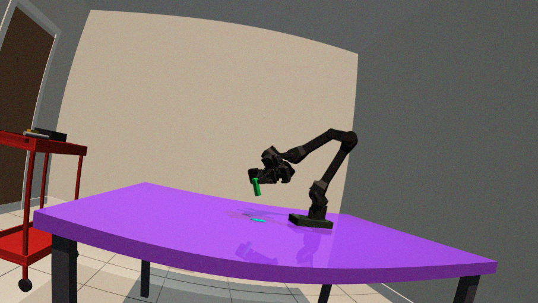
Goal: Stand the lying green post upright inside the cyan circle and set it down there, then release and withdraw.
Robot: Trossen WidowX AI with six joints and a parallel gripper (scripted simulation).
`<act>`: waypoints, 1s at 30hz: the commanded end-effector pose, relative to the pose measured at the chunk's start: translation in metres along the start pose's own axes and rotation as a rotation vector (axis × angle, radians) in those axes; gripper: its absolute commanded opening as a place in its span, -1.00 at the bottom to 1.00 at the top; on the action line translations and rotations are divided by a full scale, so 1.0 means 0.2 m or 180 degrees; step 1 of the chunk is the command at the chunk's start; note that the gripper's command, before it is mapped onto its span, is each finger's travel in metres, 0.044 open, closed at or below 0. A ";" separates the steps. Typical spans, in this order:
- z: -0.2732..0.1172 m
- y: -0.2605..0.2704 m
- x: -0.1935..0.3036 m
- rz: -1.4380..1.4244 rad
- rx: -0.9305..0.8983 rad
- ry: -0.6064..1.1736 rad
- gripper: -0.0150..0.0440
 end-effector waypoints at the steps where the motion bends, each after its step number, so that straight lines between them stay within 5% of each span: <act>1: -0.02 0.01 0.00 -0.0070 0.0019 -0.0100 -0.42; 30: -0.09 0.07 0.04 -0.0348 0.0088 -0.0634 -0.42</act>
Point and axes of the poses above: the point midway between the two fingers, 35 mm back from their tips, its own z axis out along the fingers, its own y axis across the jaws, x = y × z, the point moved 4 cm from there along -z, back along the fingers, and after that the axes turned 11 degrees about -z, right-handed, at the moved point
